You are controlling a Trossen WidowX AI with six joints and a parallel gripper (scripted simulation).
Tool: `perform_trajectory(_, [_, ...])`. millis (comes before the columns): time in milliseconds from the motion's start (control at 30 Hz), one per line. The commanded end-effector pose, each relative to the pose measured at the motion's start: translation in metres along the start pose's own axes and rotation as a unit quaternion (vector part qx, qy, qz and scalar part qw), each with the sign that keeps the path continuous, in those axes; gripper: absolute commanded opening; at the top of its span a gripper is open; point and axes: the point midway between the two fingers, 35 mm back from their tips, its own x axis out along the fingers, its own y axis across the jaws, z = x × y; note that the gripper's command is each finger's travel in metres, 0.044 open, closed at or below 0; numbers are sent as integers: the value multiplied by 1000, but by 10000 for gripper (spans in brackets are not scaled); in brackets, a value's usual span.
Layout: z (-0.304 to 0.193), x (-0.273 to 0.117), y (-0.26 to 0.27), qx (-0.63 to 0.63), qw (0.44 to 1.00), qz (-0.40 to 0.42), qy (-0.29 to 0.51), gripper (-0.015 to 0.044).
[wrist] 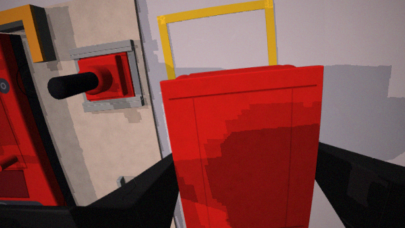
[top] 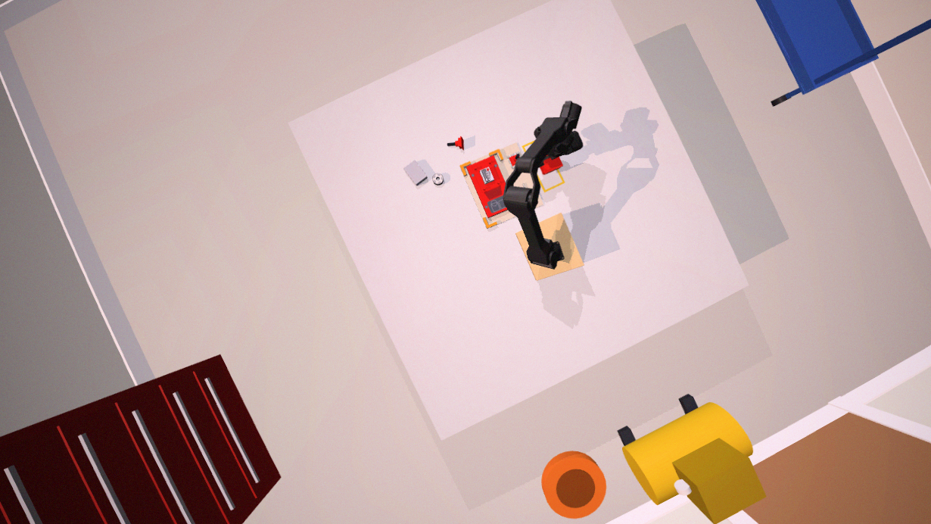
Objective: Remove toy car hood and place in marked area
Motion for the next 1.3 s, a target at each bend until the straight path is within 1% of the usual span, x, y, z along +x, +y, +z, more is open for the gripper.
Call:
perform_trajectory(0, [-2, 5, 1, 4, 1000, 4, 2, 0])
perform_trajectory(1267, [-4, 25, 3, 4, 1000, 5, 2, 0])
